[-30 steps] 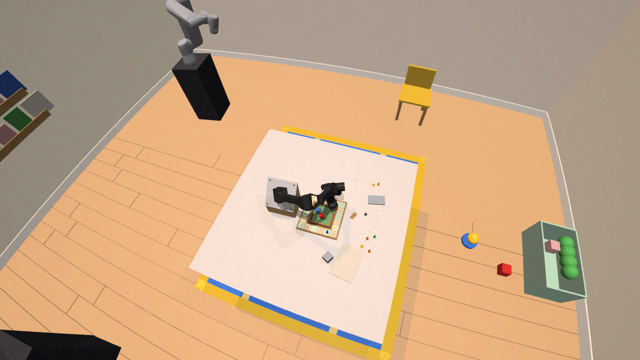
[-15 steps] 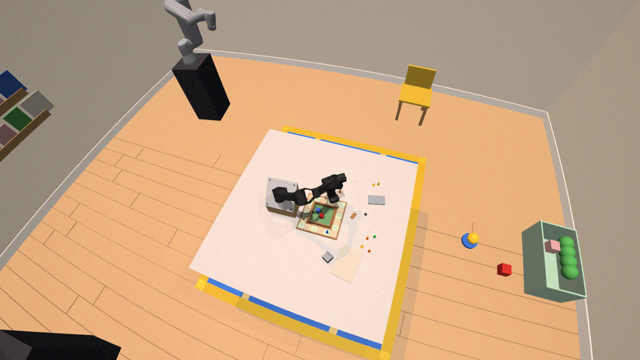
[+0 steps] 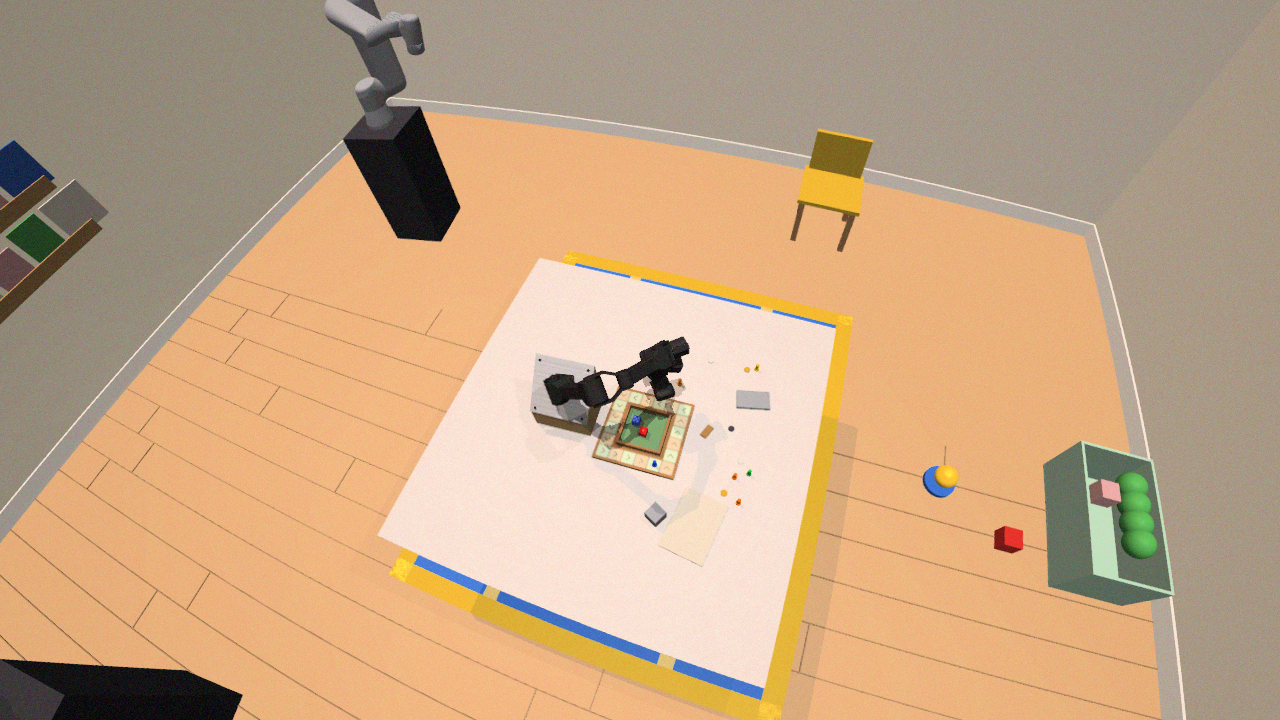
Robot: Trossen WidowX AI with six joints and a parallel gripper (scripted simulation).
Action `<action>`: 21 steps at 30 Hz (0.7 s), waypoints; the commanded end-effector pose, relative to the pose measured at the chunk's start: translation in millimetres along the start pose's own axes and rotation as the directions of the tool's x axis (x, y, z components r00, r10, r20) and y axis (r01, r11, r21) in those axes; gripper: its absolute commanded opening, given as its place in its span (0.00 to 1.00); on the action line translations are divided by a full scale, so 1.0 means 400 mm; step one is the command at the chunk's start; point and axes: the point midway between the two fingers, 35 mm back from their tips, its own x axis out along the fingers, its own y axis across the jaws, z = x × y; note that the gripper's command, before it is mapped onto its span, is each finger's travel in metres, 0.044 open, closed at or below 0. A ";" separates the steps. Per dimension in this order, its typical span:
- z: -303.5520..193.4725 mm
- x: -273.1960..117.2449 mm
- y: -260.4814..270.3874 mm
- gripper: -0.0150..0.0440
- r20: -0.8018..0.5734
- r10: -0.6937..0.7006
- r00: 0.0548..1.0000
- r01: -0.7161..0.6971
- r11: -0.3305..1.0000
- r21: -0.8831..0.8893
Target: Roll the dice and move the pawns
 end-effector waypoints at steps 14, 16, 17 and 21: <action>-0.084 0.157 0.051 0.25 -0.018 -0.003 1.000 0.003 1.000 -0.010; -0.084 0.167 0.051 0.25 -0.018 -0.003 1.000 0.003 1.000 -0.010; -0.083 0.175 0.051 0.25 -0.018 -0.003 1.000 0.003 1.000 -0.010; -0.085 0.223 0.050 0.25 -0.018 -0.004 1.000 0.004 1.000 -0.010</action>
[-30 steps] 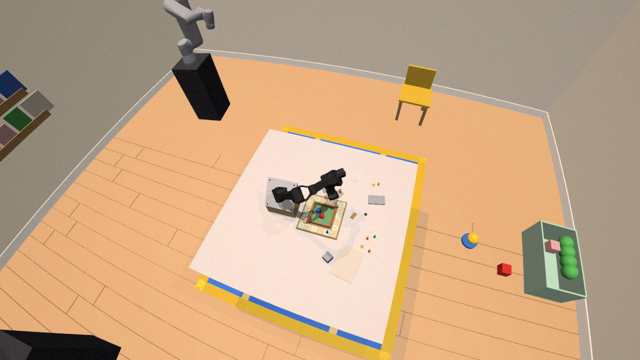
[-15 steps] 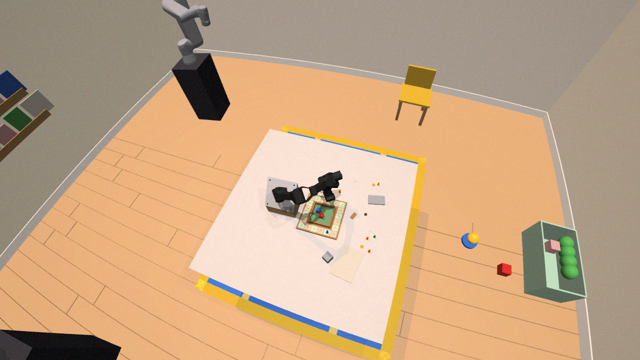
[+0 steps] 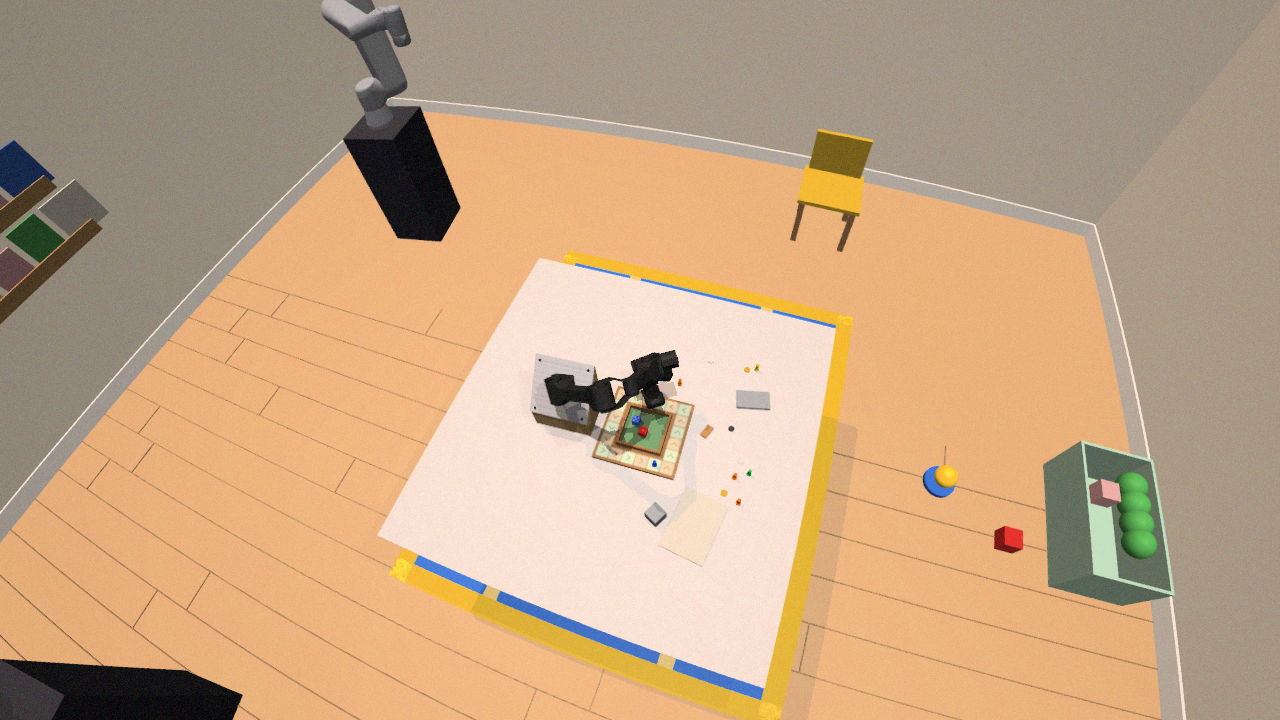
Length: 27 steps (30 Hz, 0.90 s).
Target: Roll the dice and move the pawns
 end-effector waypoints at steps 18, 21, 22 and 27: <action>-0.015 0.098 0.001 0.25 -0.016 -0.002 1.000 0.002 1.000 -0.008; -0.011 0.090 0.001 0.30 -0.011 0.000 1.000 0.000 1.000 -0.003; -0.011 0.090 0.001 0.34 -0.011 0.000 1.000 0.000 1.000 -0.003; -0.011 0.090 0.001 0.57 -0.011 0.000 1.000 0.000 1.000 -0.003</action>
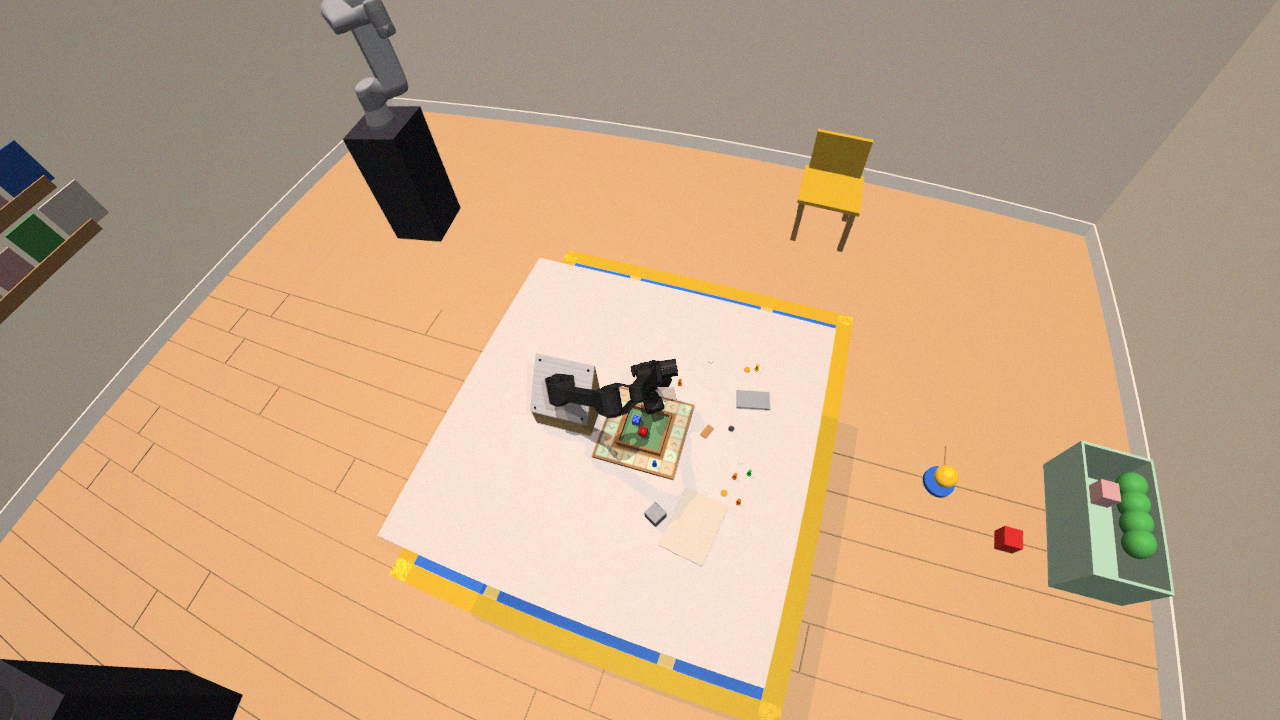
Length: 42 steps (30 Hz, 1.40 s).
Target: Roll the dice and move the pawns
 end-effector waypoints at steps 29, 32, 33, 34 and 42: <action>-0.035 -0.135 -0.408 0.59 0.013 0.016 1.000 -0.015 0.996 -0.092; -0.094 -0.135 -0.526 0.59 0.001 0.002 1.000 -0.002 0.993 -0.114; -0.115 -0.135 -0.559 0.59 -0.004 -0.003 1.000 0.003 0.993 -0.121; -0.129 -0.135 -0.579 0.59 -0.008 -0.007 1.000 0.006 0.992 -0.125; -0.143 -0.136 -0.598 0.59 -0.010 -0.008 1.000 0.007 0.992 -0.127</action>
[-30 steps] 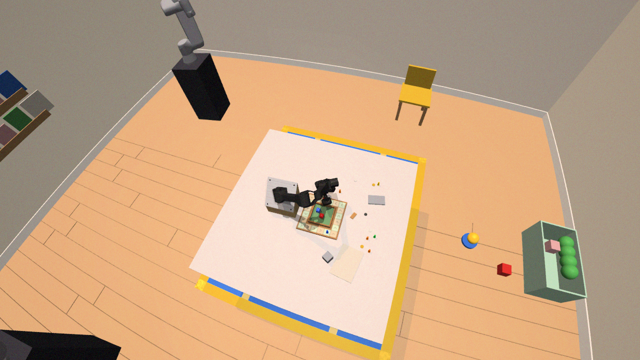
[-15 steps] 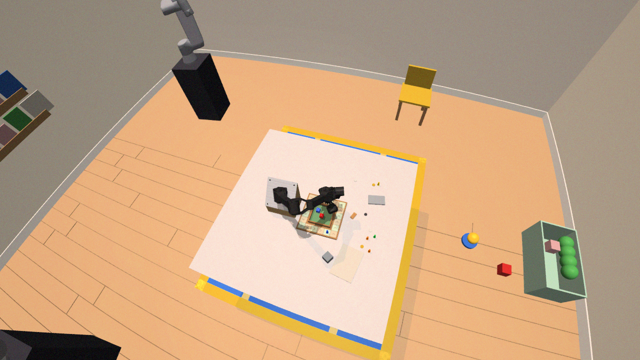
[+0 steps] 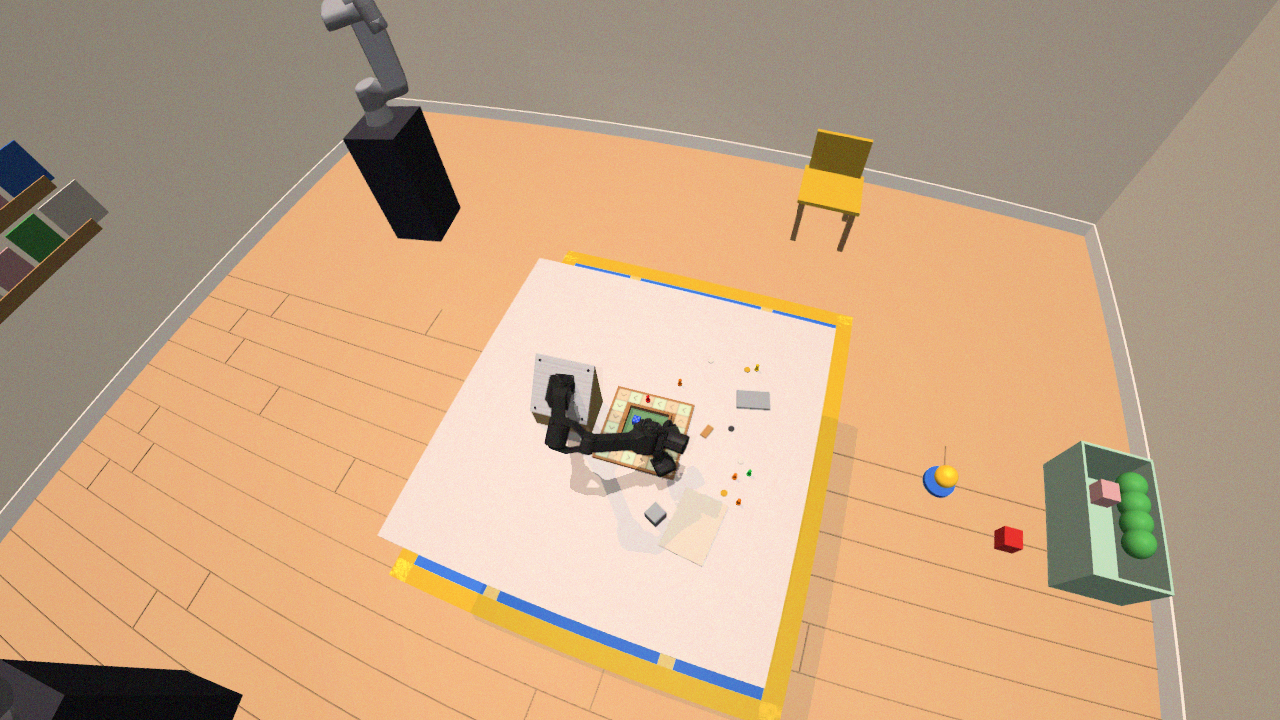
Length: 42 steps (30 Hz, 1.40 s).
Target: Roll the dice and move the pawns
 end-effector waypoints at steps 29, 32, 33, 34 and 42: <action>-0.010 0.125 -0.005 0.59 -0.007 0.002 1.000 -0.002 1.000 -0.013; -0.011 0.137 -0.005 0.59 -0.007 0.002 1.000 -0.002 1.000 -0.013; -0.011 0.140 -0.005 0.59 -0.007 0.002 1.000 -0.002 1.000 -0.013; -0.011 0.142 -0.005 0.59 -0.007 0.002 1.000 -0.002 1.000 -0.013; -0.011 0.143 -0.005 0.31 -0.007 0.002 1.000 -0.002 1.000 -0.013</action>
